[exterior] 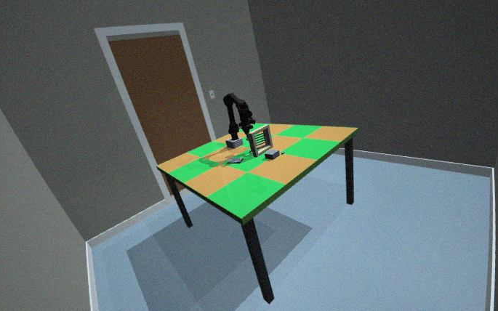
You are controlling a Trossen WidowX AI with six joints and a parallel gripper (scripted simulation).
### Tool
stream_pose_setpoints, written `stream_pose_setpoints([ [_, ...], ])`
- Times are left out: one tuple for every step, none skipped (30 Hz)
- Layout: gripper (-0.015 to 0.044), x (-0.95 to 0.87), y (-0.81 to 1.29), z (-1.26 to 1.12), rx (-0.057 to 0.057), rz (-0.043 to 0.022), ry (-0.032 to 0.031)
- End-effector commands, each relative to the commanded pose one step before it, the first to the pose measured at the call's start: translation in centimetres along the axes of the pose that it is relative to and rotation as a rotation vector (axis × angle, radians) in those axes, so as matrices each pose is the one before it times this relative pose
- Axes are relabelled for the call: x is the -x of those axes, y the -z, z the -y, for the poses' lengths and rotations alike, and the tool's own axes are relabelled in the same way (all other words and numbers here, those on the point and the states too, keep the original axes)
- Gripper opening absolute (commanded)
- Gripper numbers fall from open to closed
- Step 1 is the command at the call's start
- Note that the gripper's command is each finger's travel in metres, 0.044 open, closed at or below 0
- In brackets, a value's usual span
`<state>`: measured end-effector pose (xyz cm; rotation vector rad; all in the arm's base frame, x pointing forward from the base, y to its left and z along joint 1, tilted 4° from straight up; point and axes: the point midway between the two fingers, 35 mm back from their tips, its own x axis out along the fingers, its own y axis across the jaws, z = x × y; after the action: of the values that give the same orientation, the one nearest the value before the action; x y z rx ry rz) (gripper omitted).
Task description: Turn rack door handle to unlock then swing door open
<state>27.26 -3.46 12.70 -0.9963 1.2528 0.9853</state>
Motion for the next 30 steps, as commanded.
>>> stream_pose_setpoints([
  [0.002,0.038,-0.242,-0.387,-0.0786,0.00338,0.01358],
  [0.002,-0.001,-0.046,-0.201,-0.0168,0.00008,-0.00021],
  [0.002,-0.003,-0.041,-0.202,-0.0168,0.00007,-0.00021],
  [0.002,-0.001,-0.054,-0.218,-0.0176,0.00008,-0.00021],
  [0.002,-0.002,-0.049,-0.221,-0.0178,0.00007,-0.00022],
  [0.002,-0.003,-0.043,-0.222,-0.0178,0.00007,-0.00022],
  [0.002,-0.001,-0.053,-0.215,-0.0169,0.00007,-0.0002],
  [0.002,-0.002,-0.047,-0.216,-0.0169,0.00007,-0.0002],
  [0.002,-0.003,-0.042,-0.216,-0.0169,0.00006,-0.0002],
  [0.002,-0.001,-0.053,-0.213,-0.0165,0.00007,-0.00019],
  [0.002,-0.002,-0.048,-0.213,-0.0165,0.00006,-0.00019],
  [0.002,-0.003,-0.042,-0.214,-0.0165,0.00006,-0.00019],
  [0.002,-0.001,-0.054,-0.211,-0.0162,0.00007,-0.00019],
  [0.002,-0.002,-0.048,-0.212,-0.0162,0.00006,-0.00019],
  [0.002,-0.003,-0.043,-0.212,-0.0162,0.00006,-0.00019],
  [0.002,-0.001,-0.049,-0.19,-0.0144,0.00006,-0.00017],
  [0.002,-0.001,-0.045,-0.19,-0.0144,0.00006,-0.00017],
  [0.002,-0.002,-0.04,-0.191,-0.0144,0.00006,-0.00017],
  [0.002,-0.001,-0.05,-0.191,-0.0145,0.00006,-0.00017],
  [0.002,-0.001,-0.046,-0.194,-0.0146,0.00006,-0.00017],
  [0.002,-0.002,-0.042,-0.194,-0.0146,0.00006,-0.00017],
  [0.002,-0.001,-0.05,-0.192,-0.0145,0.00006,-0.00017],
  [0.002,-0.001,-0.046,-0.193,-0.0145,0.00006,-0.00017],
  [0.002,-0.002,-0.041,-0.193,-0.0145,0.00006,-0.00017],
  [0.002,-0.001,-0.05,-0.192,-0.0145,0.00006,-0.00017],
  [0.002,-0.001,-0.046,-0.193,-0.0145,0.00006,-0.00018],
  [0.002,-0.002,-0.041,-0.193,-0.0145,0.00006,-0.00018],
  [0.002,-0.001,-0.046,-0.175,-0.0131,0.00006,-0.00016],
  [0.002,-0.001,-0.042,-0.175,-0.0131,0.00006,-0.00016],
  [0.002,-0.001,-0.038,-0.175,-0.0131,0.00006,-0.00016],
])
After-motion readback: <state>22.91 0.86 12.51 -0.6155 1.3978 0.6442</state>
